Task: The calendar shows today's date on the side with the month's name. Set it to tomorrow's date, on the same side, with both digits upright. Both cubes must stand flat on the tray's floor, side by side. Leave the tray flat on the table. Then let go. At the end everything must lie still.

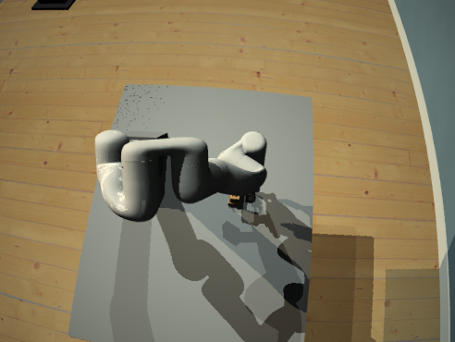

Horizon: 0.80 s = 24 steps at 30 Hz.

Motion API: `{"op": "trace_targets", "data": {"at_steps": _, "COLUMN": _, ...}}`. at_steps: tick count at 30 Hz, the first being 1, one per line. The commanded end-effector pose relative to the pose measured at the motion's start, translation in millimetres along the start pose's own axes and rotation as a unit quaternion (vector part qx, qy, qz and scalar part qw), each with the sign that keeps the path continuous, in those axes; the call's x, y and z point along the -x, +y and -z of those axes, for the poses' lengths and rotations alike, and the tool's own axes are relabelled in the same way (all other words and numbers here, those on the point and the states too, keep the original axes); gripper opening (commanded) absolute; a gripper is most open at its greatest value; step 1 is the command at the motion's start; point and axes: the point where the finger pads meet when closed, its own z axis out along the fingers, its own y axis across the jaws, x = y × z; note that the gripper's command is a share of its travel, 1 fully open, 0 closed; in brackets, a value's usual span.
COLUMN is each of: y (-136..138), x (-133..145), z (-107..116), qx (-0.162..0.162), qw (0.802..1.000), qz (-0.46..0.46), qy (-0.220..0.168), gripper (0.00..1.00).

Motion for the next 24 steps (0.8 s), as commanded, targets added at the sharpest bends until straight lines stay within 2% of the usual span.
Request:
{"op": "trace_targets", "data": {"at_steps": 1, "y": -10.3, "x": -1.1, "z": 1.0, "qx": 0.003, "qw": 0.998, "qz": 0.057, "qy": 0.001, "gripper": 1.00}}
{"op": "trace_targets", "data": {"at_steps": 8, "y": -13.4, "x": -1.8, "z": 1.0, "qx": 0.003, "qw": 0.998, "qz": 0.067, "qy": 0.001, "gripper": 1.00}}
{"op": "trace_targets", "data": {"at_steps": 15, "y": -16.7, "x": -2.6, "z": 1.0, "qx": 0.003, "qw": 0.984, "qz": 0.179, "qy": 0.000, "gripper": 1.00}}
{"op": "trace_targets", "data": {"at_steps": 18, "y": -27.8, "x": -5.2, "z": 1.0, "qx": 0.003, "qw": 0.982, "qz": 0.186, "qy": 0.000, "gripper": 1.00}}
{"op": "trace_targets", "data": {"at_steps": 24, "y": -28.8, "x": -5.4, "z": 1.0, "qx": 0.003, "qw": 0.978, "qz": 0.207, "qy": 0.000, "gripper": 1.00}}
